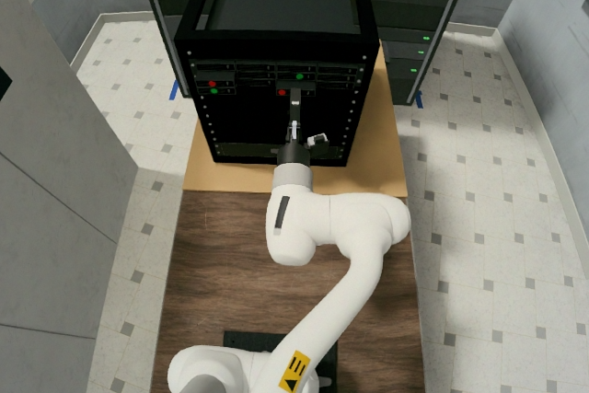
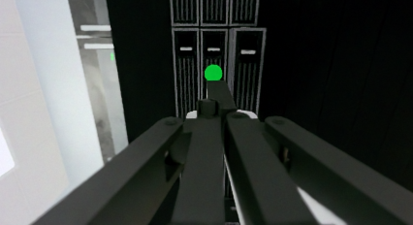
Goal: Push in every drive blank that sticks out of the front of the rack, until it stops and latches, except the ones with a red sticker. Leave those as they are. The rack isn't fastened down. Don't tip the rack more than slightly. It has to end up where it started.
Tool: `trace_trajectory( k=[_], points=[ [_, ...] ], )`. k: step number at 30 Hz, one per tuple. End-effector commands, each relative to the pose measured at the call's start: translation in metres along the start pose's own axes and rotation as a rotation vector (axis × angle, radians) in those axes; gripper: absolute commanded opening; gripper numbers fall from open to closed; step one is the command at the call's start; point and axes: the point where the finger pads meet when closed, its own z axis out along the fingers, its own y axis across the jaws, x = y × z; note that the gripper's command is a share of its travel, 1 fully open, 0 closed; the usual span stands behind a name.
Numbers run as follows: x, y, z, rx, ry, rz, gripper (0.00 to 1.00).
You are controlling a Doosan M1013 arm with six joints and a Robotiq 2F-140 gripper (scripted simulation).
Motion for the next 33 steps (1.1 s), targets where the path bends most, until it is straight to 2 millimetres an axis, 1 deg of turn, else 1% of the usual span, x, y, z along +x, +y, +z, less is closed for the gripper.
trace_trajectory(
  k=[1, 4, 6, 19, 24, 30, 32, 33],
  points=[
    [0.0, -0.001, -0.014, 0.001, 0.0, 0.0, 0.1],
    [0.0, -0.001, -0.024, 0.001, 0.0, 0.0, 0.1],
    [0.0, -0.001, -0.028, 0.001, 0.0, 0.0, 0.1],
    [-0.002, -0.001, -0.029, 0.001, 0.0, 0.0, 0.1],
    [-0.009, 0.0, -0.029, 0.001, 0.0, 0.0, 0.1],
    [-0.023, 0.002, -0.029, 0.001, 0.0, 0.0, 0.1],
    [-0.023, 0.002, -0.029, 0.001, 0.0, 0.0, 0.1],
    [-0.027, 0.002, -0.029, 0.001, 0.0, 0.0, 0.1]
  ],
)
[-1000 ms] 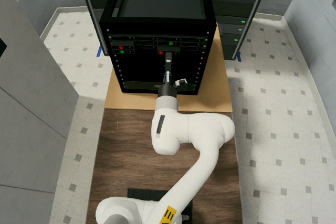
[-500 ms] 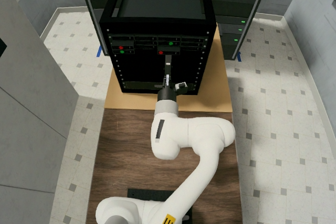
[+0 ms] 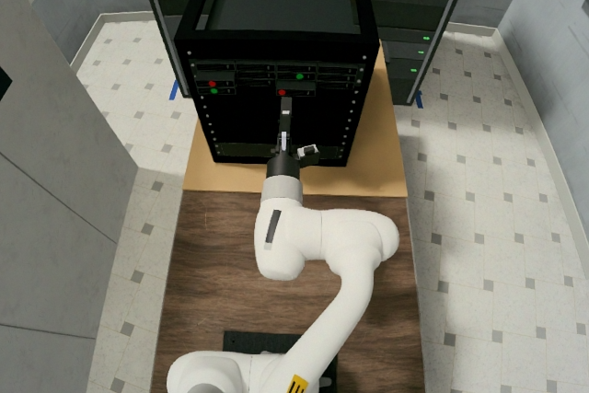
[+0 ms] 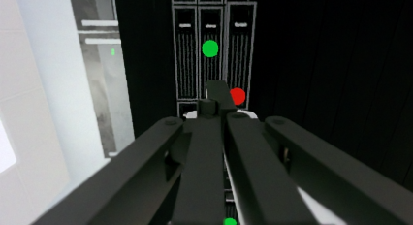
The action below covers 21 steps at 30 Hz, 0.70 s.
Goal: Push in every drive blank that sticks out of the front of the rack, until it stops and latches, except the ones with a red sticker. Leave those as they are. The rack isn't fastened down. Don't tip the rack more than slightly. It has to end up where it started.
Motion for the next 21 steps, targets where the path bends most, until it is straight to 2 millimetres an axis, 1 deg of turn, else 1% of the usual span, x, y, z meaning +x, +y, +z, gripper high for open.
trace_trajectory(
  k=[1, 7, 14, 16, 21],
  points=[
    [-0.007, 0.0, 0.0, 0.002, 0.004, -0.001, 0.1],
    [-0.033, 0.003, 0.0, 0.002, 0.004, -0.001, 0.1],
    [-0.073, 0.009, 0.0, 0.002, 0.004, -0.001, 0.1],
    [-0.073, 0.009, 0.0, 0.002, 0.004, -0.001, 0.1],
    [-0.105, 0.013, 0.0, 0.002, 0.004, -0.001, 0.1]
  ],
)
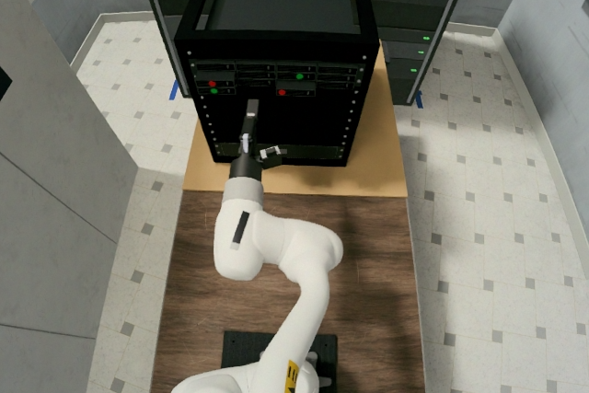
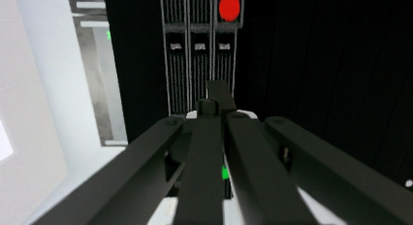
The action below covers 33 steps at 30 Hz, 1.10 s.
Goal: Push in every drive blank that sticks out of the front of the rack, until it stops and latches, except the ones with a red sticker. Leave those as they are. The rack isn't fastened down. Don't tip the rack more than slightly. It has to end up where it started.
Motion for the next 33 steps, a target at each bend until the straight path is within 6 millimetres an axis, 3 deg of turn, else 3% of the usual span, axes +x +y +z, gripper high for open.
trace_trajectory(
  k=[1, 10, 18, 33],
  points=[
    [-0.022, 0.001, 0.001, 0.0, 0.01, -0.001, 0.1],
    [-0.073, 0.008, 0.001, 0.0, 0.01, -0.001, 0.1],
    [-0.096, 0.011, 0.001, 0.0, 0.01, -0.001, 0.1],
    [-0.109, 0.013, 0.002, 0.0, 0.01, -0.001, 0.1]
  ],
)
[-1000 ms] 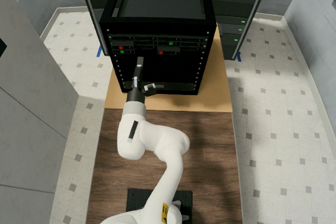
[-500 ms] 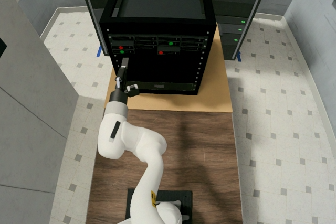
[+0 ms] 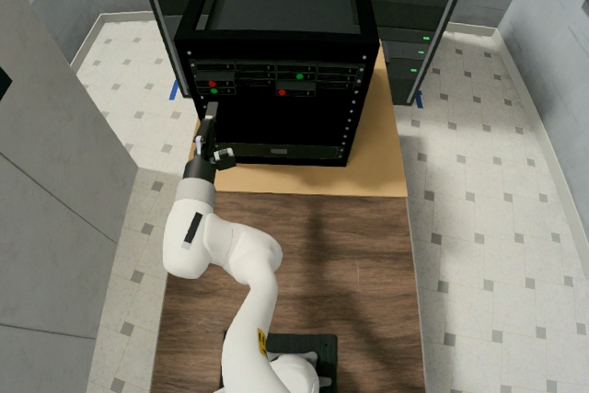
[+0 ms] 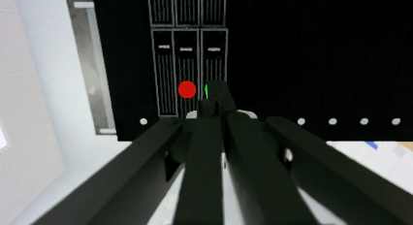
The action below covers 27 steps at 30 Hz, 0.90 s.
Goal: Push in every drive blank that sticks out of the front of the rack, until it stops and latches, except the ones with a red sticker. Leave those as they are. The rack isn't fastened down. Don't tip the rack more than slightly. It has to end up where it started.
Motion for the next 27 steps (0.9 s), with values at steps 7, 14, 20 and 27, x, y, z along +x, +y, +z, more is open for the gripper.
trace_trajectory(
  k=[7, 14, 20, 27],
  points=[
    [0.0, -0.001, 0.031, 0.001, 0.0, 0.0, 0.1],
    [0.0, -0.001, 0.039, 0.001, 0.0, 0.0, 0.1],
    [0.0, -0.001, 0.039, 0.001, 0.0, 0.0, 0.1],
    [0.0, -0.001, 0.039, 0.001, 0.0, 0.0, 0.1]
  ],
)
